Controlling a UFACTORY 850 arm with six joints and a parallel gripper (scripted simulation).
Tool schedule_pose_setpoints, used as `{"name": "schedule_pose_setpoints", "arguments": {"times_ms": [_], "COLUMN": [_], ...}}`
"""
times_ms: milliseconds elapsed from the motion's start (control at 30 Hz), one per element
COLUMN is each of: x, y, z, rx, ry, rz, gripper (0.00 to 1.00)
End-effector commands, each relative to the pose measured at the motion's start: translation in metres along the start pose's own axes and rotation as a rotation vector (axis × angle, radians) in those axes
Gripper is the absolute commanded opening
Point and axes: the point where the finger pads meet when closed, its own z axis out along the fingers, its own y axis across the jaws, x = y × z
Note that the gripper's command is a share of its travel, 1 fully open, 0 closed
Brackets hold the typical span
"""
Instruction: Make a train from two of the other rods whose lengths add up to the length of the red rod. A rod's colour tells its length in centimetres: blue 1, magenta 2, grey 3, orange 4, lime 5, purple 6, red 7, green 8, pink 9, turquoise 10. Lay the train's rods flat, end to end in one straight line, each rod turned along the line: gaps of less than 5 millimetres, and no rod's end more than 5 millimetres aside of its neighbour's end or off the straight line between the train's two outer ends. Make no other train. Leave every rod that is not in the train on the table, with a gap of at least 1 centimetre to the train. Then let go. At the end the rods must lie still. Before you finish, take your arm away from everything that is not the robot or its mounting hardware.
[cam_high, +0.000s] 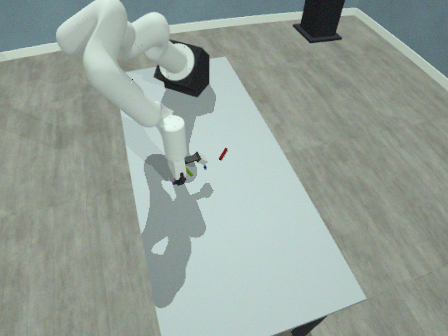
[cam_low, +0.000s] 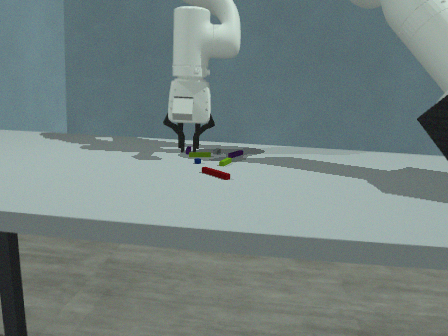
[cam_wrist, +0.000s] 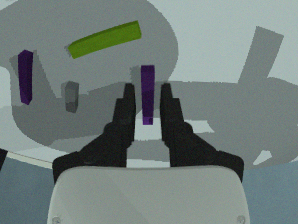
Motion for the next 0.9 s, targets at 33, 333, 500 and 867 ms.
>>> {"name": "schedule_pose_setpoints", "arguments": {"times_ms": [33, 333, 500, 867], "x": [-0.0001, -0.0001, -0.0001, -0.0001], "y": [0.0005, 0.0005, 0.0005, 0.0005], "z": [-0.0003, -0.0003, -0.0003, -0.0003], "rx": [-0.001, -0.001, -0.001, -0.001], "ry": [0.000, 0.000, 0.000, 0.000], "rz": [0.000, 0.000, 0.000, 0.000], "gripper": [0.24, 0.24, 0.24, 0.04]}}
